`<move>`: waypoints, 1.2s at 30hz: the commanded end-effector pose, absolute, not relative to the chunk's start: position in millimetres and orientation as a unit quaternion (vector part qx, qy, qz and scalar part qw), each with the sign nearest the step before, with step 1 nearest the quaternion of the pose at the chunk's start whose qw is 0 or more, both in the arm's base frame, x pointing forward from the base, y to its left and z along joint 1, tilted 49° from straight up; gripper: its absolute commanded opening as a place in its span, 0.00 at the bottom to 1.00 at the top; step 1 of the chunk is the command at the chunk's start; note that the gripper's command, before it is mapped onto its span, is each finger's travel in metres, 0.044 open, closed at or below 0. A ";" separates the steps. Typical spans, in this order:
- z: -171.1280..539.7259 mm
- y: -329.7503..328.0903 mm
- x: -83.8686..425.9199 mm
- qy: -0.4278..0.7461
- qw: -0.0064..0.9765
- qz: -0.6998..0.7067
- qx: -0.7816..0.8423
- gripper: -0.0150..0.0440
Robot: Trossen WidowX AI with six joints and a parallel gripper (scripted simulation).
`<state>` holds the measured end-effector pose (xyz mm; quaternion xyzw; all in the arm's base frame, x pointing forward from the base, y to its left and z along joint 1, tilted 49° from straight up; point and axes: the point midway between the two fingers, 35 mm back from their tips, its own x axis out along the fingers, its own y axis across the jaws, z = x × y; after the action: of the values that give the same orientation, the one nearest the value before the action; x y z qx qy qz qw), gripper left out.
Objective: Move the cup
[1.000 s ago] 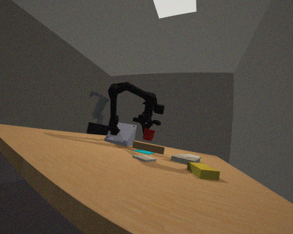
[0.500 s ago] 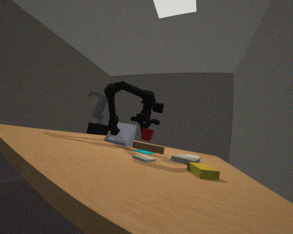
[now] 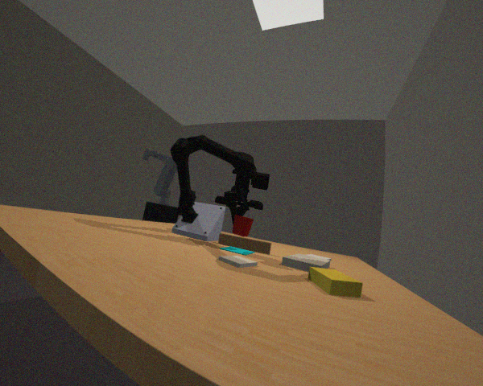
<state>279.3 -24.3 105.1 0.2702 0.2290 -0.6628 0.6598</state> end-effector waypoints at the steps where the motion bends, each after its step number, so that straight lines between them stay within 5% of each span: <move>1: 100.9 -29.6 278.8 0.229 0.662 -0.663 0.266 0.25; 36: 71.6 -65.6 278.6 0.227 0.662 -0.663 0.266 0.25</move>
<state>280.2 -61.2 74.8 0.2700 0.2276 -0.6626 0.6605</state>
